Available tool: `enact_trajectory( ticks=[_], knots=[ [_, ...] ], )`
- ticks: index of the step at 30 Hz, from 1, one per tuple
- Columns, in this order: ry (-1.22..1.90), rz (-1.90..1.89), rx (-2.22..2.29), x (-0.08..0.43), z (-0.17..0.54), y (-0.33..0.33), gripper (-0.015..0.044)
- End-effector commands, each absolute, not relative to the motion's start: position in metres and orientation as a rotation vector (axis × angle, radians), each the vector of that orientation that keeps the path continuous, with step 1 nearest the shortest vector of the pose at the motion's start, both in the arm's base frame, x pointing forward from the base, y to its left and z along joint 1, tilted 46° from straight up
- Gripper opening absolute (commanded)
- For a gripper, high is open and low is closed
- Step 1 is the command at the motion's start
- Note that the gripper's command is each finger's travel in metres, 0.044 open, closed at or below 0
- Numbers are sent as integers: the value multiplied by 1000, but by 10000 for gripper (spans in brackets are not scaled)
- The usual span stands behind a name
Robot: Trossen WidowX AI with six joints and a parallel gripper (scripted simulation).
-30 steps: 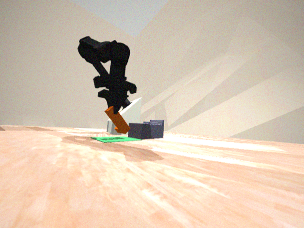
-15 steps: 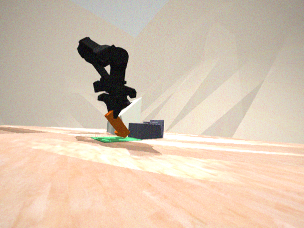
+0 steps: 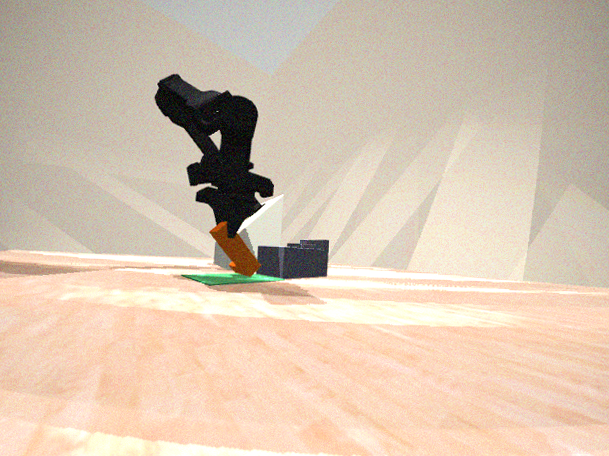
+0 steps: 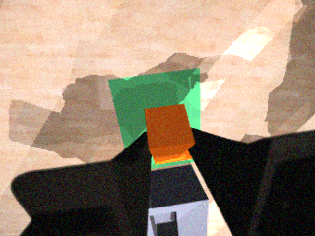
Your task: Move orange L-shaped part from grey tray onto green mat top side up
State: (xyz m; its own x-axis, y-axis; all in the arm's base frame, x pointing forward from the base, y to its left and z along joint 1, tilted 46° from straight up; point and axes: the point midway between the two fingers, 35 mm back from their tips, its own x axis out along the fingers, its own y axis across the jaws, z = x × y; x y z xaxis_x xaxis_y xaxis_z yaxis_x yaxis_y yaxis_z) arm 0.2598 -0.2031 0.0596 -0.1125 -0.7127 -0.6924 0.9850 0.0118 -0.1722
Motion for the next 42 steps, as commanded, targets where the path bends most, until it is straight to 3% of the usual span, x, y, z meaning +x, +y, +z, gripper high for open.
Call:
enact_trajectory(
  ticks=[1,11,16,20,42],
  knots=[
    [745,-1535,479,260,60,-203,0],
    [745,-1535,479,261,61,-201,263],
    [755,-1530,485,269,92,-167,394],
    [756,-1530,480,270,119,-140,400],
    [771,-1529,475,268,114,-142,400]
  ],
)
